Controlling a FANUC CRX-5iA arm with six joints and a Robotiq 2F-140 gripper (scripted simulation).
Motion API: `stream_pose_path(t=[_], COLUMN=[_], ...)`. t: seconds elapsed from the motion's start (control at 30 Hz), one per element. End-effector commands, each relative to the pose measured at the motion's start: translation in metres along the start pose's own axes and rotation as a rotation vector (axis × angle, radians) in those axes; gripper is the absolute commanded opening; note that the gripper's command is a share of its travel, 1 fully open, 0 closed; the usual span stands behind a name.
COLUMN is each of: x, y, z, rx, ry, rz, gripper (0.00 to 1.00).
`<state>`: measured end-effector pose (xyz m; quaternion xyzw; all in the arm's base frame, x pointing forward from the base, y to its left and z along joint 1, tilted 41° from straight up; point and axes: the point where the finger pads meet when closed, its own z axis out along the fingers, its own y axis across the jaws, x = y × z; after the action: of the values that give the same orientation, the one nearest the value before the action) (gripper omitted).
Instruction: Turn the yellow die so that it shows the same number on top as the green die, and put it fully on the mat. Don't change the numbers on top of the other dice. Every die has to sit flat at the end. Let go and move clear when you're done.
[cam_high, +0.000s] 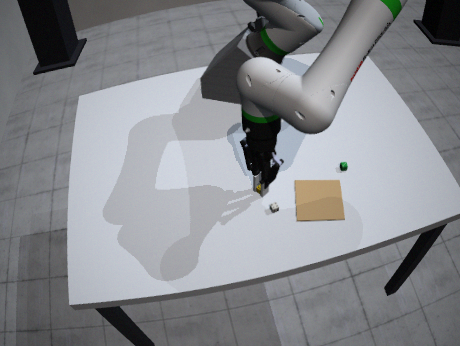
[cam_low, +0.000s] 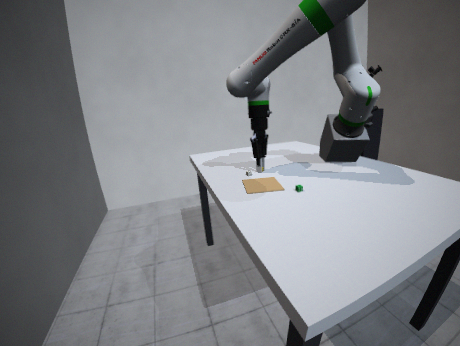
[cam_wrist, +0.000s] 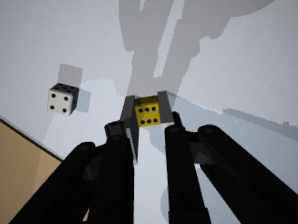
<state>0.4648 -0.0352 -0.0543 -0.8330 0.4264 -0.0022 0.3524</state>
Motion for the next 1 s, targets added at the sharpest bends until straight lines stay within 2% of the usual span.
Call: stream_pose_path(t=[0.0,0.53,0.67,0.83,0.9,0.97], x=[0.0,0.0,0.0,0.0,0.0,0.0], y=[0.0,0.0,0.0,0.0,0.0,0.0], z=[0.0,-0.003,-0.02,-0.057,-0.057,-0.072], rx=[0.0,0.0,0.0,0.0,0.0,0.0], ry=[0.0,0.0,0.0,0.0,0.0,0.0], rz=[0.0,0.0,0.0,0.0,0.0,0.0], gripper=[0.09,0.09,0.09,0.09,0.09,0.09])
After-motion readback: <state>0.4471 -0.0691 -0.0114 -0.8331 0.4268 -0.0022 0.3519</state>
